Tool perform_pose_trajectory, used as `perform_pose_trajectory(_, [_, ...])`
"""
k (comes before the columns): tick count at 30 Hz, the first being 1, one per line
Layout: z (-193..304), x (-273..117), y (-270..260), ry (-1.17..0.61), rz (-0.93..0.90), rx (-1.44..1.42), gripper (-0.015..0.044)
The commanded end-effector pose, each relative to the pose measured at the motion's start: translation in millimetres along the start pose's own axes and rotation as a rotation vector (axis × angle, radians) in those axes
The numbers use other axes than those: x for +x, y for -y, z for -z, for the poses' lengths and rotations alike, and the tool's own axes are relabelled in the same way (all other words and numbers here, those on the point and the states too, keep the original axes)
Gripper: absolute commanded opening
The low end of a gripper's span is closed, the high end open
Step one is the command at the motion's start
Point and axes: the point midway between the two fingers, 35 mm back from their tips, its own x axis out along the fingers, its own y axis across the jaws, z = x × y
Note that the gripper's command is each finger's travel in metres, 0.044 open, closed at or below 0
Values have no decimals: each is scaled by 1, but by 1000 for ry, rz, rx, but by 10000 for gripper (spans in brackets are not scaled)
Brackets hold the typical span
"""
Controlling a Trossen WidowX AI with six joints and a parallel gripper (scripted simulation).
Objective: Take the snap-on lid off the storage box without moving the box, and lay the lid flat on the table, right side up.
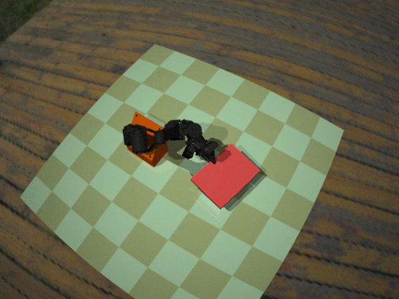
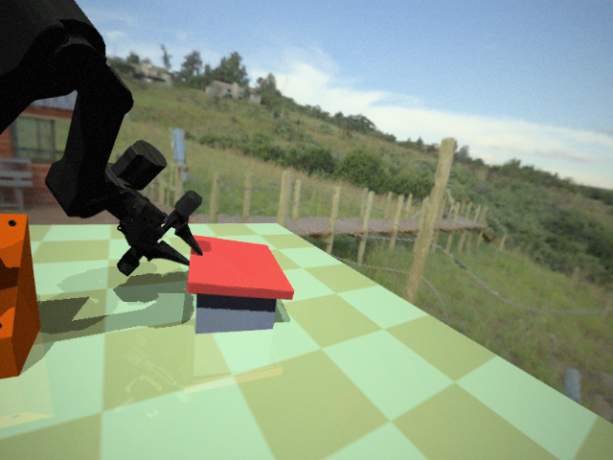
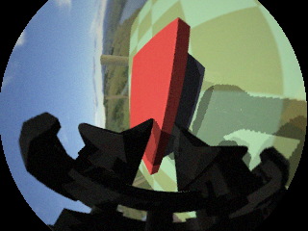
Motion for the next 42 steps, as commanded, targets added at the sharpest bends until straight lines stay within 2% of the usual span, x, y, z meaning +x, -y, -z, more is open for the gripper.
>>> perform_pose_trajectory(1, [0, 1, -1, -2, 0, -1, 0])
perform_pose_trajectory(42, [0, -5, -12, -4, 0, -1, 0])
